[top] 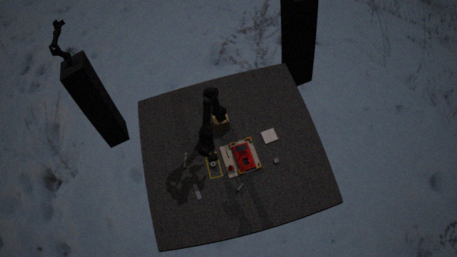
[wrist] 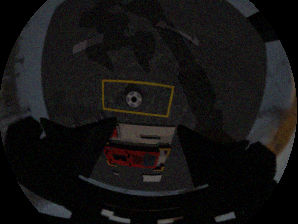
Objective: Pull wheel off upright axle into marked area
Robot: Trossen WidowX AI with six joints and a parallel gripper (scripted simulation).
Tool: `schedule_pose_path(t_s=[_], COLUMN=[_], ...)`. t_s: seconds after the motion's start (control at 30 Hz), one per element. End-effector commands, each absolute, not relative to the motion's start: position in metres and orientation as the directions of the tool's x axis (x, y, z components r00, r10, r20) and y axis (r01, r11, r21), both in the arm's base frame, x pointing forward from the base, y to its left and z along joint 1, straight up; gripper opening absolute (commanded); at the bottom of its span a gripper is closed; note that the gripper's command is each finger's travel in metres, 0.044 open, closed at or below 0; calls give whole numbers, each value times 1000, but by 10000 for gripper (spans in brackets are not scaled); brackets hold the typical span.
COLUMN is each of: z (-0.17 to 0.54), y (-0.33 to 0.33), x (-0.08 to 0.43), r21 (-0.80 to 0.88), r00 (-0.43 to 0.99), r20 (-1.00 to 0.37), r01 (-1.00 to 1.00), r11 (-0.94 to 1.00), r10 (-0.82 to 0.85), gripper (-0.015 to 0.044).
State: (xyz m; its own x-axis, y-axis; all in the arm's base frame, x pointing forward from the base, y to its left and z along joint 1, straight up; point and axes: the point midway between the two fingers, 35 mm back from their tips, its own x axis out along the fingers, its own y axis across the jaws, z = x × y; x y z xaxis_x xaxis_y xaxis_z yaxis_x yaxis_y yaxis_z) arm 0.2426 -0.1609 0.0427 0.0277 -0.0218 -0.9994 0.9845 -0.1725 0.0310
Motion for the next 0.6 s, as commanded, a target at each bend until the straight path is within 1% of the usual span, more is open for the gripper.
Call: schedule_pose_path(t_s=[0.0,0.13,0.57], z=[54,62,62], y=[-147,-134,-134], x=[222,203,202], r21=[25,22,22], r00=[23,20,20], r20=[-1000,-1000,-1000], r01=[985,986,986], r11=[-168,-167,-167], r10=[-16,-13,-13], gripper=[440,440,440])
